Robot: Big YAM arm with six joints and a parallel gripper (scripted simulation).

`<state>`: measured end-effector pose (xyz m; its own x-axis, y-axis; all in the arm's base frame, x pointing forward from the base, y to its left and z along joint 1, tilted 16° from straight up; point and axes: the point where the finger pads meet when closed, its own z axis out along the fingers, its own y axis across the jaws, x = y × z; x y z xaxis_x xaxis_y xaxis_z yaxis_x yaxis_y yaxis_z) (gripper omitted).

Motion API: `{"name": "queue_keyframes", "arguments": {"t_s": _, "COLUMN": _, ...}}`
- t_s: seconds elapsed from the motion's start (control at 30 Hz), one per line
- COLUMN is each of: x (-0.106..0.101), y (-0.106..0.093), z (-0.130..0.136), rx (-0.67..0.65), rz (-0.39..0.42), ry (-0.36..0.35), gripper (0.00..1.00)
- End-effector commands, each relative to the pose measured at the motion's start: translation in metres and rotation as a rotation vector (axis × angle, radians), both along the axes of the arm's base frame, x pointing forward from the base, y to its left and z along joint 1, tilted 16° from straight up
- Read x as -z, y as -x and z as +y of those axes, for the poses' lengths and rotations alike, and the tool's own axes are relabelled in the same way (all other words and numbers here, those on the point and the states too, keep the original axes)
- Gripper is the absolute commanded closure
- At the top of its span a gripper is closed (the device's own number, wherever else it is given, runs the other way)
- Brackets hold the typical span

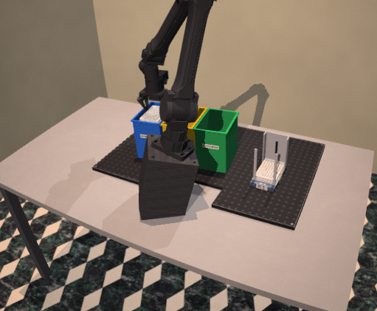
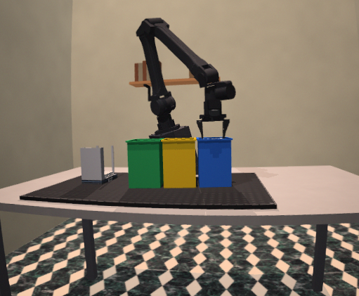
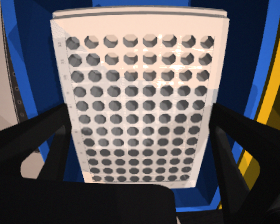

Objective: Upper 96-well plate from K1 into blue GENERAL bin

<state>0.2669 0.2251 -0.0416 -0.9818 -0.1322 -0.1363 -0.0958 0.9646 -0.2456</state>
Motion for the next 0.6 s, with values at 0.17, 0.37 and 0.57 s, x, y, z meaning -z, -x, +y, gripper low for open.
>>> {"name": "queue_keyframes", "arguments": {"t_s": 0.17, "x": 0.007, "y": -0.011, "z": 0.001, "rx": 0.007, "rz": -0.008, "ry": -0.006, "gripper": 1.0}}
{"name": "queue_keyframes", "arguments": {"t_s": 0.37, "x": 0.015, "y": -0.004, "z": -0.008, "rx": 0.006, "rz": 0.005, "ry": 0.008, "gripper": 1.0}}
{"name": "queue_keyframes", "arguments": {"t_s": 0.57, "x": 0.018, "y": -0.006, "z": -0.008, "rx": 0.006, "rz": 0.004, "ry": 0.007, "gripper": 1.0}}
